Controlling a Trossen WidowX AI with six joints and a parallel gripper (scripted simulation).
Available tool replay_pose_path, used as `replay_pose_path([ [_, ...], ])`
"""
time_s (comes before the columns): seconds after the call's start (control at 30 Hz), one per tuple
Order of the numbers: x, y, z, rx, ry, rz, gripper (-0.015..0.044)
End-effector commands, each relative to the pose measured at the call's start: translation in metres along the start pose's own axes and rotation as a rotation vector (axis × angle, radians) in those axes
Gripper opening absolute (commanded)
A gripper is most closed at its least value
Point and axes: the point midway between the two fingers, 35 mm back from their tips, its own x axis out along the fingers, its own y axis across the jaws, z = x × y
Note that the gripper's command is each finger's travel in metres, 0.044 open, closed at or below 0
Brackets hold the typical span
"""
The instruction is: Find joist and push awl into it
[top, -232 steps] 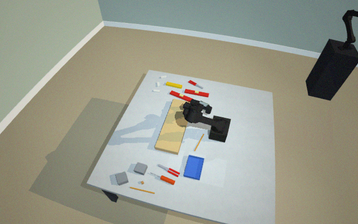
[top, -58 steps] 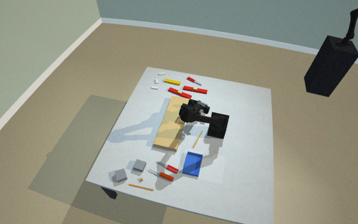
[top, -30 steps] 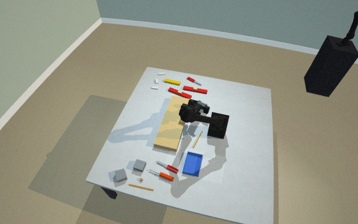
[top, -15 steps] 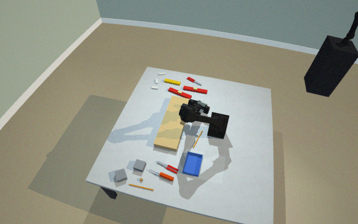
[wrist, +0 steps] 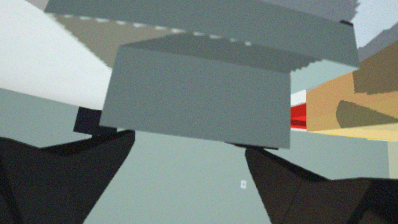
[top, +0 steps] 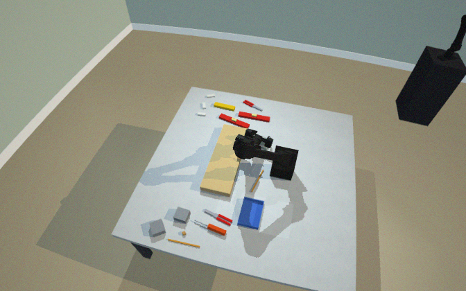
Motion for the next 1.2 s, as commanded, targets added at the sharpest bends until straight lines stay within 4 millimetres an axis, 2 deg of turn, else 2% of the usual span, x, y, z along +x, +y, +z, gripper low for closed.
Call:
replay_pose_path([
  [0.0,0.000,0.000,0.000,0.000,0.000,0.000,0.0440],
  [0.8,-0.027,0.000,0.000,0.000,-0.001,0.000,0.0440],
  [0.9,-0.032,-0.002,-0.011,0.000,-0.001,-0.002,0.0440],
  [1.1,-0.052,-0.002,-0.067,0.000,0.006,-0.004,0.0440],
  [1.17,-0.053,-0.002,-0.069,0.000,0.007,-0.004,0.0440],
])
